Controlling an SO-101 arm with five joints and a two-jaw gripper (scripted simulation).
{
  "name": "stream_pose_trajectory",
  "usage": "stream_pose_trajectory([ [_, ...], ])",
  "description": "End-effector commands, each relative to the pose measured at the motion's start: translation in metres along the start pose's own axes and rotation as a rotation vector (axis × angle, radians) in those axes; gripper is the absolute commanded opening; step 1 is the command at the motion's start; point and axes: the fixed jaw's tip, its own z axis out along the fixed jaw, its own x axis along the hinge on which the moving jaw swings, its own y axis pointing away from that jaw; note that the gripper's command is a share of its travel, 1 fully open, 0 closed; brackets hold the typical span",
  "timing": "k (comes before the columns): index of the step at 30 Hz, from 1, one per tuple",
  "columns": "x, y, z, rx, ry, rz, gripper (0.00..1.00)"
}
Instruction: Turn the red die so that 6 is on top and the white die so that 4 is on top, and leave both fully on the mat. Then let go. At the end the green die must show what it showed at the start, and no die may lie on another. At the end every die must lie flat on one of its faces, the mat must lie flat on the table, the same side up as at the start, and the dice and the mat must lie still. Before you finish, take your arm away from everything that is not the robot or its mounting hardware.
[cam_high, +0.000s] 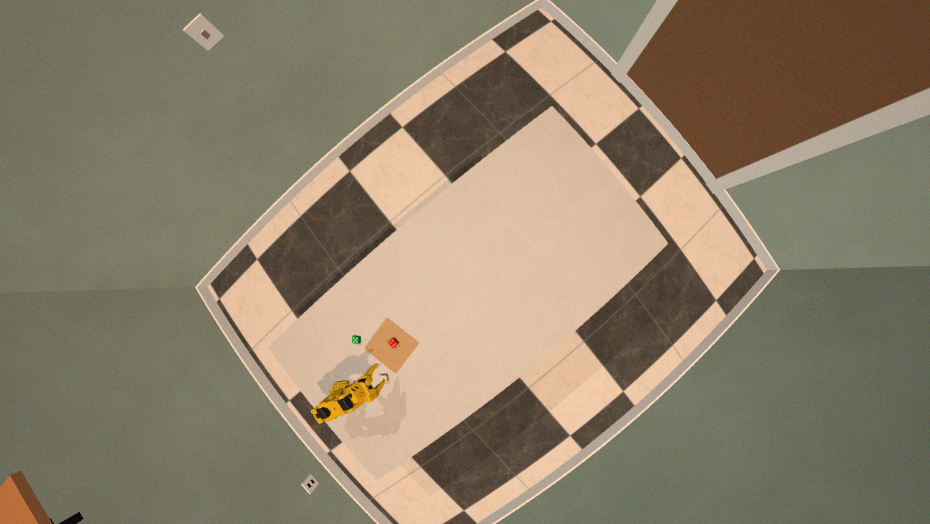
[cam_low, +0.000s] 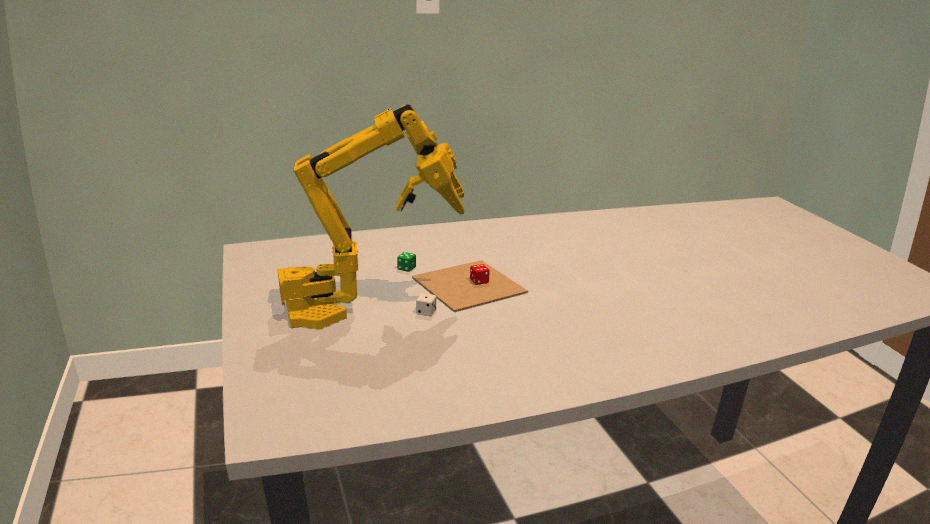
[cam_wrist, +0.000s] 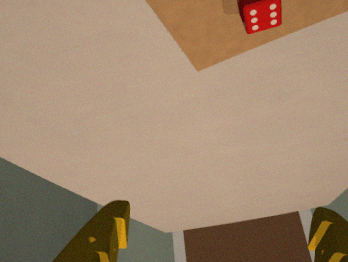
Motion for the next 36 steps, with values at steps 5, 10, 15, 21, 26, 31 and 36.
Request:
stream_pose_trajectory([
  [5,0.003,0.005,-0.006,-0.008,0.057,-0.210,0.31],
  [10,0.001,0.009,-0.005,-0.022,0.051,-0.374,0.31],
  [15,-0.002,0.012,-0.004,-0.034,0.044,-0.526,0.31],
  [21,-0.003,0.015,-0.003,-0.043,0.037,-0.638,0.31],
  [26,-0.006,0.017,-0.002,-0.052,0.029,-0.767,0.31],
  [31,-0.008,0.019,-0.001,-0.059,0.020,-0.881,0.31],
  [36,-0.009,0.020,-0.001,-0.063,0.015,-0.942,0.31],
])
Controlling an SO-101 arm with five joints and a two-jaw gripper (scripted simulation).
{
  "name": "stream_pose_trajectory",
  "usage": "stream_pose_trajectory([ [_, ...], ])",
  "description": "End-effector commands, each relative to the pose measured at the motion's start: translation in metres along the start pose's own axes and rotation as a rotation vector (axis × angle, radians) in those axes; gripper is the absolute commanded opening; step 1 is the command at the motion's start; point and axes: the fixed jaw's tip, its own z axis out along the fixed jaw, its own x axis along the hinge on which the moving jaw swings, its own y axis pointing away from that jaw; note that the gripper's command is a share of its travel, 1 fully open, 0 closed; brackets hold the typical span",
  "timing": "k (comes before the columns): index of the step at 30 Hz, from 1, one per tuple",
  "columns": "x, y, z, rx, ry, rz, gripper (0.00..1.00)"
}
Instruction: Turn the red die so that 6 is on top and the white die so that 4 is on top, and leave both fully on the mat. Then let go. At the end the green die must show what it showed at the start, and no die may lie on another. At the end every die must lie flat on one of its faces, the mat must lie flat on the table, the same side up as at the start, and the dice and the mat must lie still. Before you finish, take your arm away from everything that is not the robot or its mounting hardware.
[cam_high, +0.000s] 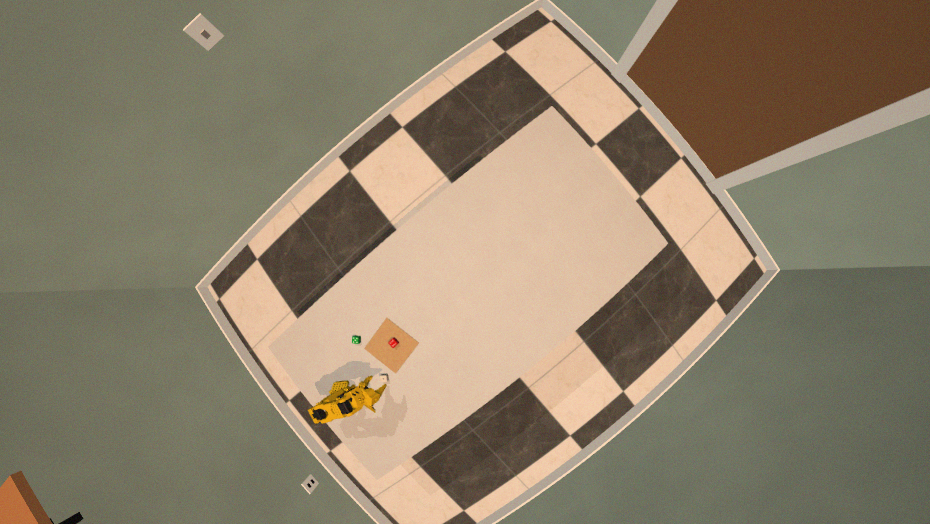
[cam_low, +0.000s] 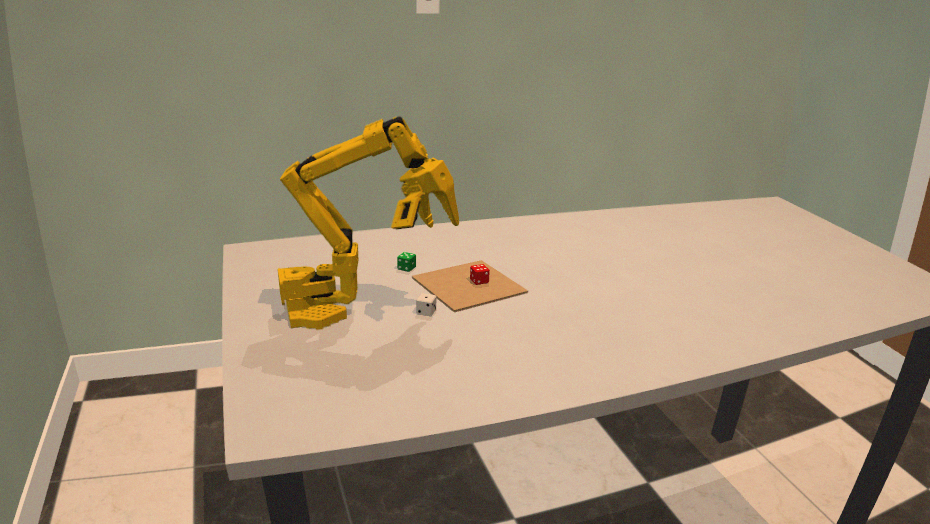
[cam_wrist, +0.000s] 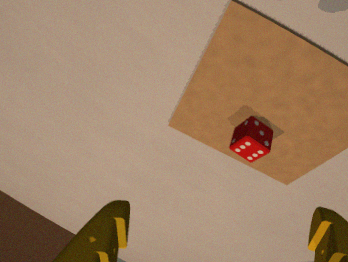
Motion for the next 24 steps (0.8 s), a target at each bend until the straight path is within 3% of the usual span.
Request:
stream_pose_trajectory([
  [1,0.0015,0.0038,-0.0053,-0.037,0.029,-0.045,0.31],
  [24,-0.0053,0.0020,-0.0025,-0.042,0.006,-0.310,0.31],
])
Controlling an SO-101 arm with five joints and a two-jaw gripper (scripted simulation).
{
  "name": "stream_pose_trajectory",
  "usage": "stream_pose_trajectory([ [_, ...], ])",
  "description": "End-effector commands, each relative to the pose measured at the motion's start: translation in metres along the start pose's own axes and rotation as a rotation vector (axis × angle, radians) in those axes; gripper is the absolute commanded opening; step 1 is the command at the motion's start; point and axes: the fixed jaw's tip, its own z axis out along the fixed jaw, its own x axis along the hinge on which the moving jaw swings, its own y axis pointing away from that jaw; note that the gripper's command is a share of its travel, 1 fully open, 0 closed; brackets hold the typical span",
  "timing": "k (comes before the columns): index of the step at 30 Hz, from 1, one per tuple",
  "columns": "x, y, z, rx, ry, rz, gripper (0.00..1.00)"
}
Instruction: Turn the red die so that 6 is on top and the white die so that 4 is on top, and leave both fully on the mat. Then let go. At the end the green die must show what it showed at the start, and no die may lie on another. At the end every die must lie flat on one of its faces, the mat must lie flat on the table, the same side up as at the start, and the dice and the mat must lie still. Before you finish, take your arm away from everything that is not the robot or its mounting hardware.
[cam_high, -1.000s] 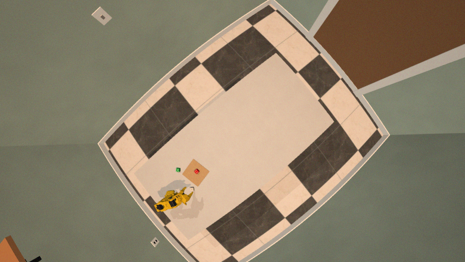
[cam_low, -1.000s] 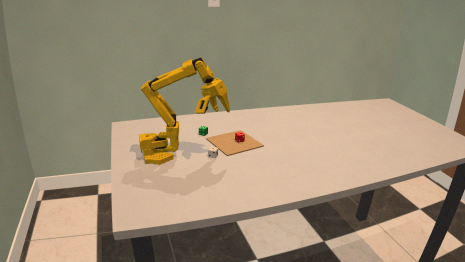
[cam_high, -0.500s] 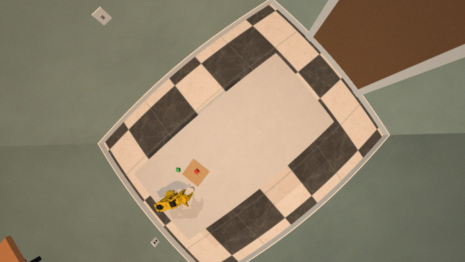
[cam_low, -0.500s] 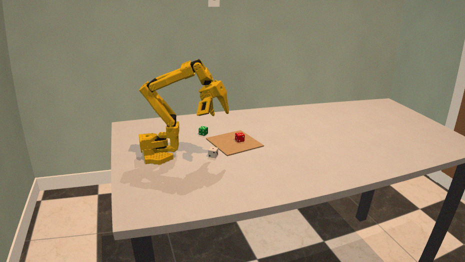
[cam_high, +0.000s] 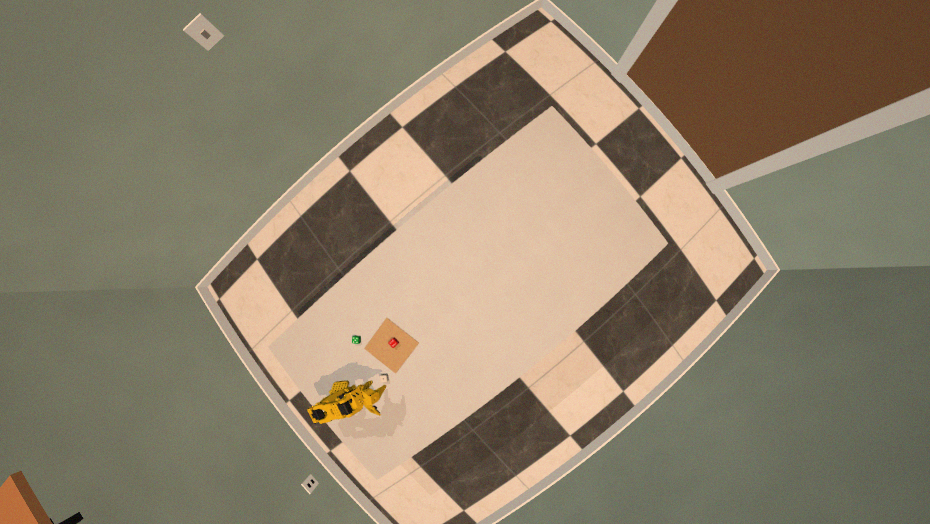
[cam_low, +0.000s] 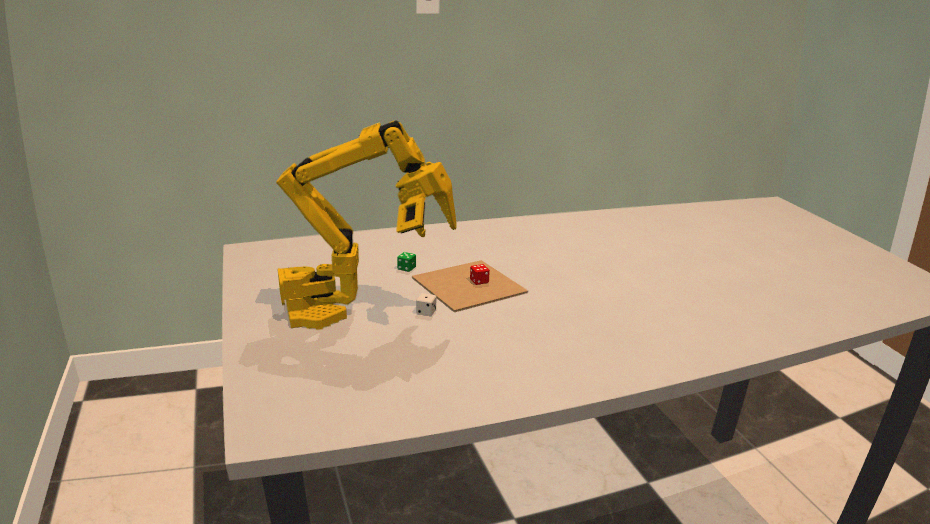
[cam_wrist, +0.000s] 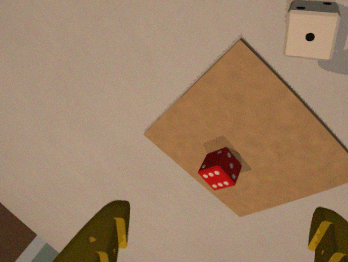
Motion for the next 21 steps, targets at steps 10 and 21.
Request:
stream_pose_trajectory([
  [10,-0.0004,0.0032,-0.0043,-0.038,0.012,-0.061,0.31],
  [21,-0.0007,0.0030,-0.0041,-0.038,0.010,-0.077,0.31],
])
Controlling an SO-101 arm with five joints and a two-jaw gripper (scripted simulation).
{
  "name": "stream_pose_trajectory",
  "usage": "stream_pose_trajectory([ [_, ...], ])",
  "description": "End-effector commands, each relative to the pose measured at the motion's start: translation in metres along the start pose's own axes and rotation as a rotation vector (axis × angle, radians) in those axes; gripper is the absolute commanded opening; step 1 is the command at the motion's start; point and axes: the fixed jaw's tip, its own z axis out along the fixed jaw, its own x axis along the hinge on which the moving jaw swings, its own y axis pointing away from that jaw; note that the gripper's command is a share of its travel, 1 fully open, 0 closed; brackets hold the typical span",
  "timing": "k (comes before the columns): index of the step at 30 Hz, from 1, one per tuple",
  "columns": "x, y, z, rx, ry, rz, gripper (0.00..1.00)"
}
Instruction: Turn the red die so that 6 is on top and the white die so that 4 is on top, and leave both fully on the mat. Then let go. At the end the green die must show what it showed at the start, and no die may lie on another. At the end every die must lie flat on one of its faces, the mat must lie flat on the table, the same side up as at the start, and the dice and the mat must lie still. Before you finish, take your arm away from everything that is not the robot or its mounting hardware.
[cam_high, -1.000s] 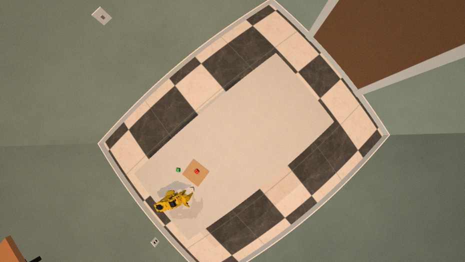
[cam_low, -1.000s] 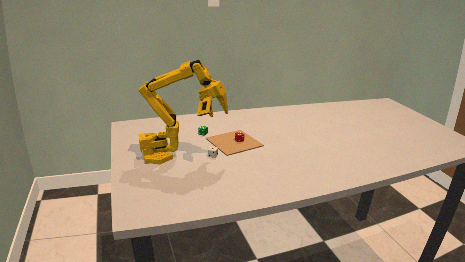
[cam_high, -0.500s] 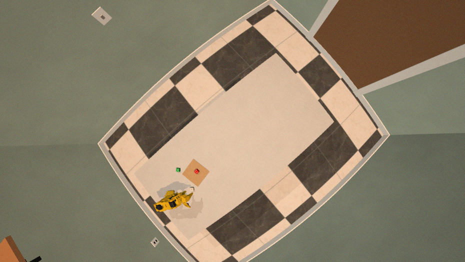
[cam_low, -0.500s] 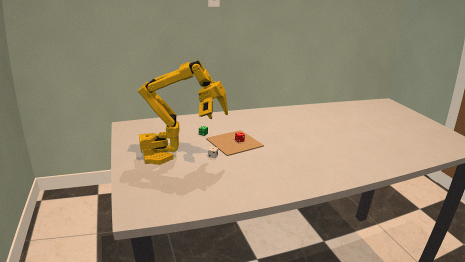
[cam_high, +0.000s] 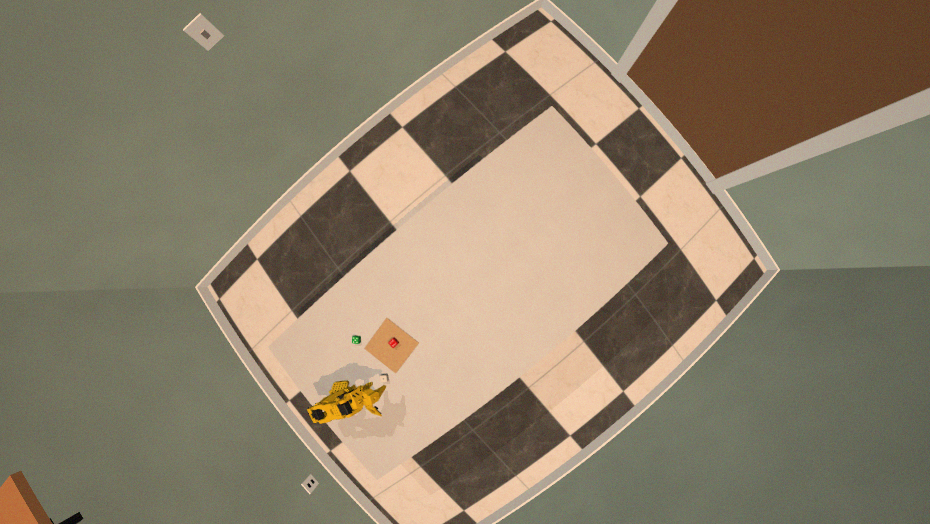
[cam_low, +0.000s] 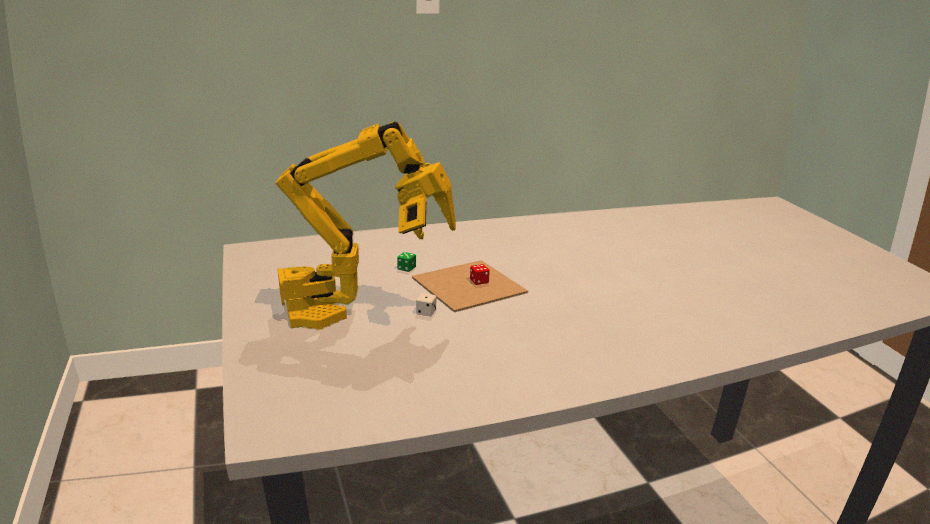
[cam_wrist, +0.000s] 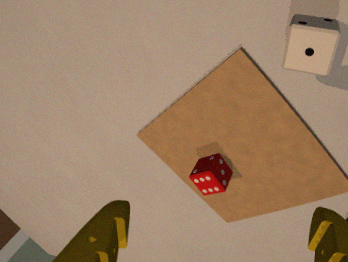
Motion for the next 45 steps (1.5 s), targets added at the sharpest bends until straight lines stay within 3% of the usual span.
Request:
stream_pose_trajectory([
  [1,0.000,0.004,-0.005,-0.037,0.012,-0.005,0.31],
  [9,0.000,0.004,-0.004,-0.033,0.011,-0.005,0.31],
  [13,-0.001,0.002,0.002,0.003,-0.004,-0.005,0.31],
  [21,-0.006,-0.013,0.031,0.196,-0.079,-0.005,0.31],
  [23,-0.006,-0.013,0.031,0.196,-0.079,-0.005,0.31],
  [28,-0.012,-0.026,0.050,0.331,-0.132,-0.005,0.31],
  [32,-0.015,-0.034,0.058,0.402,-0.160,-0.005,0.31],
  [45,-0.020,-0.041,0.065,0.445,-0.180,0.005,0.31],
])
